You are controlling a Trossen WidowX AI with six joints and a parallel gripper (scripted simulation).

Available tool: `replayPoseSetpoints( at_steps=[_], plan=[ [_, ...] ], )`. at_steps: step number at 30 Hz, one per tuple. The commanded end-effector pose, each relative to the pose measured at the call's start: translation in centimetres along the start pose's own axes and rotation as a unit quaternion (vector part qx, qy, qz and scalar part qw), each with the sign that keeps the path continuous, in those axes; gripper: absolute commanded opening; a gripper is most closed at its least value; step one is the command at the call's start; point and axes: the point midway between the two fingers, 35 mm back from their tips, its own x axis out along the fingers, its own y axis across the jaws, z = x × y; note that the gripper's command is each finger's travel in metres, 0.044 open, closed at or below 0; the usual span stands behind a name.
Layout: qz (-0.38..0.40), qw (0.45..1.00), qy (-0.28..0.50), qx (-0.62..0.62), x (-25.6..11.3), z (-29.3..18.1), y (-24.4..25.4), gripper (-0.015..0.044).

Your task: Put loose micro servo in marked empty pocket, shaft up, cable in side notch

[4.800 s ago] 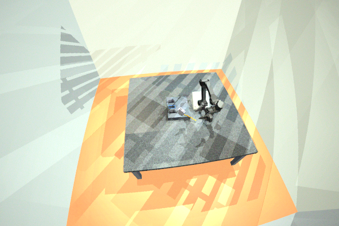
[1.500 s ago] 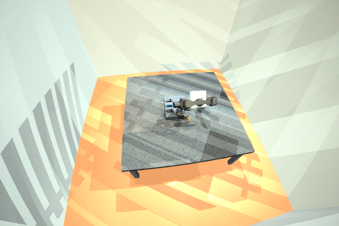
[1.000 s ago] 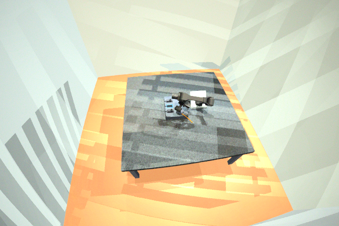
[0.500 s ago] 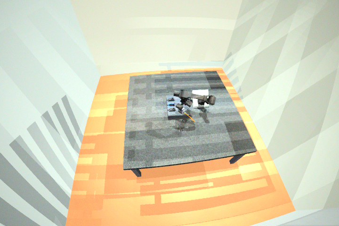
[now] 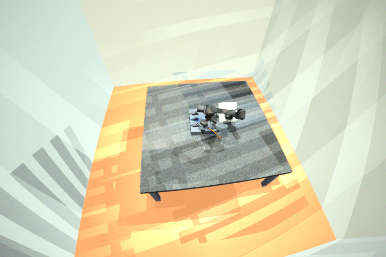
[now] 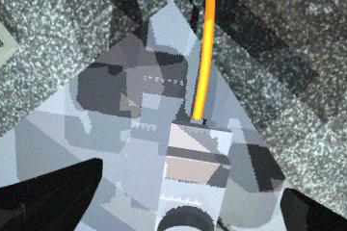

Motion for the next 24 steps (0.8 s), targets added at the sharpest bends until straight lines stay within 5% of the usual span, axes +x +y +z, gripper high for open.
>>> replayPoseSetpoints(
  at_steps=[1,3,14,21,24],
  plan=[
    [-0.002,1.0,0.0,0.001,0.5,0.07,-0.02,0.044],
    [-0.002,1.0,0.0,0.001,0.61,0.08,-0.02,0.044],
    [-0.002,1.0,0.0,0.001,0.61,0.08,-0.02,0.0151],
    [-0.002,1.0,0.0,0.001,0.61,0.08,-0.02,0.0105],
    [-0.002,1.0,0.0,0.001,0.16,0.05,-0.03,0.0026]
  ],
)
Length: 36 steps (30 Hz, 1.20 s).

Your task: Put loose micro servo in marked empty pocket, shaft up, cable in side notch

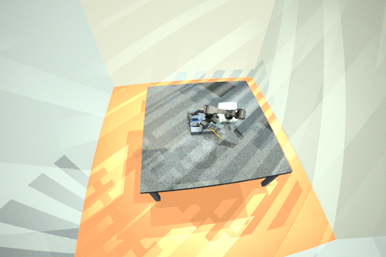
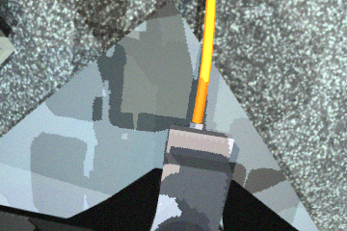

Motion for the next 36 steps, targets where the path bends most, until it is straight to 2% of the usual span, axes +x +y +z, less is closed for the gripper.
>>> replayPoseSetpoints(
  at_steps=[1,6,20,36],
  plan=[
    [0.0,1.0,0.001,0.0,-0.7,0.0,0.0,0.0],
    [0.0,1.0,0.001,0.0,-2.8,0.2,0.1,0.0],
    [0.0,1.0,0.001,0.0,-2.9,-0.6,-0.9,0.0],
    [0.001,1.0,0.002,0.0,-2.9,-6.4,5.3,0.0]
  ],
)
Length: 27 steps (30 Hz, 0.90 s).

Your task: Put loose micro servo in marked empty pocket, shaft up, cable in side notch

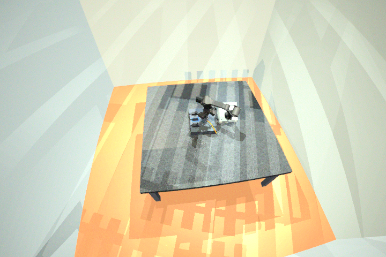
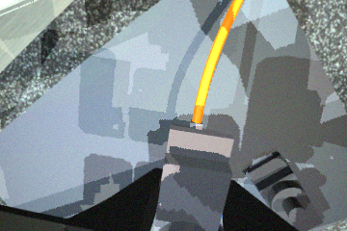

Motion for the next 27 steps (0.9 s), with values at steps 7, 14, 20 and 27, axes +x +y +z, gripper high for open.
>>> replayPoseSetpoints(
  at_steps=[7,14,20,27],
  plan=[
    [0.001,1.0,0.001,0.002,0.0,-2.8,3.0,0.0],
    [0.001,0.996,0.001,0.092,0.0,-2.8,3.0,0.0],
    [0.001,0.981,0.001,0.195,0.0,-2.8,3.0,0.0],
    [0.001,0.95,0.001,0.312,0.0,-2.8,3.0,0.0]
  ],
)
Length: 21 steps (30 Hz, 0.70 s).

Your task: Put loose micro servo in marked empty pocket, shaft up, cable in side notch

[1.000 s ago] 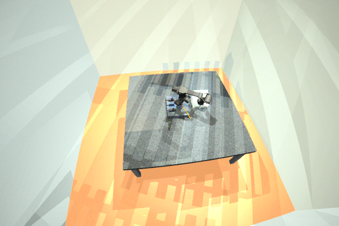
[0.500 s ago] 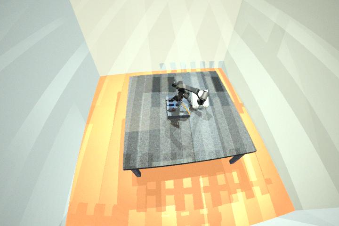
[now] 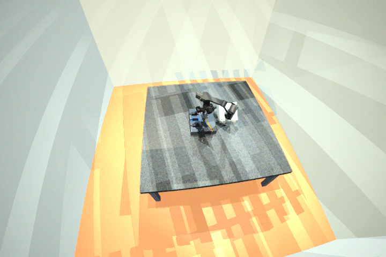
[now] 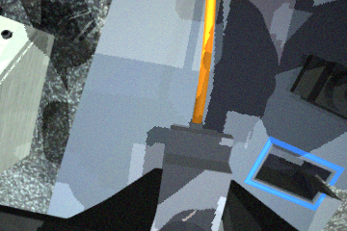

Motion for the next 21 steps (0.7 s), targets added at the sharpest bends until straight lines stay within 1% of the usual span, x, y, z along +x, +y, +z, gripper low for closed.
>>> replayPoseSetpoints(
  at_steps=[1,11,21],
  plan=[
    [0.0,0.998,0.002,0.055,-0.02,-0.11,-0.02,0.0],
    [0.0,0.974,0.002,0.226,-0.02,-0.11,-0.02,0.0],
    [-0.001,0.921,0.002,0.391,-0.03,-0.12,-0.01,0.0]
  ],
)
